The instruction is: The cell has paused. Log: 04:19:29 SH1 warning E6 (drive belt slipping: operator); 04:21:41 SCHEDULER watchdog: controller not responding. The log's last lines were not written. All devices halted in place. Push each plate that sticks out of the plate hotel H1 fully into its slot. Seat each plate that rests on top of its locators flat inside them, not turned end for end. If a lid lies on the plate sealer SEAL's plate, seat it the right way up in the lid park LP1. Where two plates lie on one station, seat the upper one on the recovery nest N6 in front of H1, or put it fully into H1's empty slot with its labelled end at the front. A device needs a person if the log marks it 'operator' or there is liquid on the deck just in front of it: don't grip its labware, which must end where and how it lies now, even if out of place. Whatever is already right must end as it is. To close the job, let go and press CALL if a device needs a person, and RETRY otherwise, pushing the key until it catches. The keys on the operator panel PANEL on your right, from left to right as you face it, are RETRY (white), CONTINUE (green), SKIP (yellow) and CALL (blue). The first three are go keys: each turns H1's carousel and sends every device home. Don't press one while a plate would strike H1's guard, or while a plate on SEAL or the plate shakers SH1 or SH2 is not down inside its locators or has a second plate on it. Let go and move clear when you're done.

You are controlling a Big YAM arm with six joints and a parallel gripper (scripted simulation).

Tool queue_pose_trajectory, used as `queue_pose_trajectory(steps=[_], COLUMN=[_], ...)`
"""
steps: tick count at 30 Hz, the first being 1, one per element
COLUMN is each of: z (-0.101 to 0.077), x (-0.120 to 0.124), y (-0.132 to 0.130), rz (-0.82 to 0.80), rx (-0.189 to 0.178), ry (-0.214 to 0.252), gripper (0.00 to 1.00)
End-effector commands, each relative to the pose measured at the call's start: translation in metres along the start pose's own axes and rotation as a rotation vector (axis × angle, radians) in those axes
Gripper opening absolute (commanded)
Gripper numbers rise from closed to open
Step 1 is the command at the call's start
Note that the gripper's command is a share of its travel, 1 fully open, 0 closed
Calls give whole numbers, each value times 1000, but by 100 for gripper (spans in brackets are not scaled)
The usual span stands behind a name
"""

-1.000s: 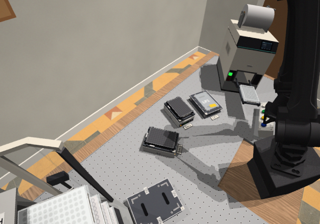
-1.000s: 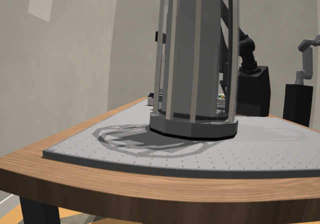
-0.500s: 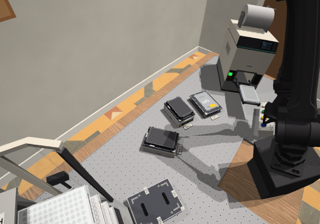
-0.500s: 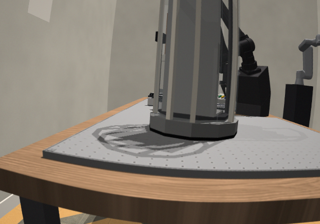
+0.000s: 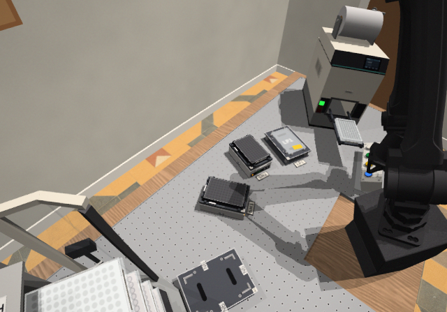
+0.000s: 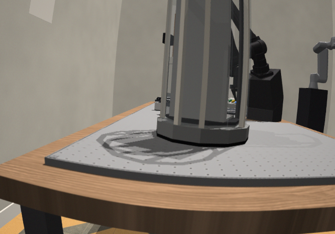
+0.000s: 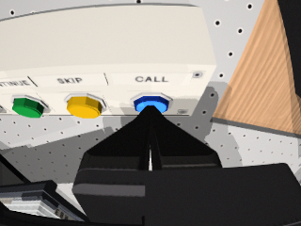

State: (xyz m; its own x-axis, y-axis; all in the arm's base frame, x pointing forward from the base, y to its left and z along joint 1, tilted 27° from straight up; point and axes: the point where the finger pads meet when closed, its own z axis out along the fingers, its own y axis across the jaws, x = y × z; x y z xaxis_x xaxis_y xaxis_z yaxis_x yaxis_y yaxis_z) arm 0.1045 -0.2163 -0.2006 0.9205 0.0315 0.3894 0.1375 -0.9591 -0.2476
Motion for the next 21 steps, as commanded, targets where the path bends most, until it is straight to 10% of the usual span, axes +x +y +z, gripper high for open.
queue_pose_trajectory(steps=[1,21], z=[-2,-26], x=[0,-2], y=[6,4], rz=[1,4], rx=[-11,-15], ry=[0,0], gripper=[0,0])
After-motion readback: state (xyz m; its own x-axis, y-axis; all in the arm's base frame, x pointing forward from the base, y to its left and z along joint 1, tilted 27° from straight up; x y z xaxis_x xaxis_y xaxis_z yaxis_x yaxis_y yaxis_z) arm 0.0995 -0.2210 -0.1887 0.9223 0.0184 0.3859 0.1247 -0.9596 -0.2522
